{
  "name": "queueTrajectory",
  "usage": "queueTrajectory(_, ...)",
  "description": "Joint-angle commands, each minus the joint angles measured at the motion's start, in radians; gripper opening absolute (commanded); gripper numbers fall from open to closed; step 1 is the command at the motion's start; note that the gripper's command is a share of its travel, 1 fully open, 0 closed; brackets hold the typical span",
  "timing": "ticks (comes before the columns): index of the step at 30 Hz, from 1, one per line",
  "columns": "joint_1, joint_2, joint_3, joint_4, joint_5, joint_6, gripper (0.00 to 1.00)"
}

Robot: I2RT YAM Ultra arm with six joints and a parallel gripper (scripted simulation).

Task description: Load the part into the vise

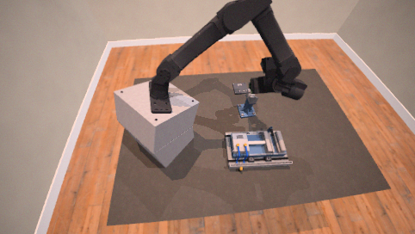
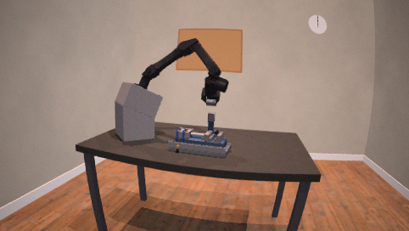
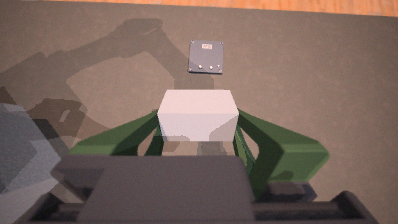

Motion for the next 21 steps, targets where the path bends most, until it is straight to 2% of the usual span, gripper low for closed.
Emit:
queueTrajectory(1, -0.003, 0.010, 0.030, 0.015, -0.040, 0.008, 0.00)
queueTrajectory(4, -0.002, 0.012, 0.029, 0.017, -0.040, 0.009, 0.00)
queueTrajectory(5, 0.001, -0.013, 0.028, 0.002, -0.040, 0.010, 0.00)
queueTrajectory(9, 0.002, 0.017, 0.027, 0.030, -0.040, 0.014, 0.00)
queueTrajectory(21, 0.007, 0.025, -0.018, 0.060, -0.040, 0.026, 0.00)
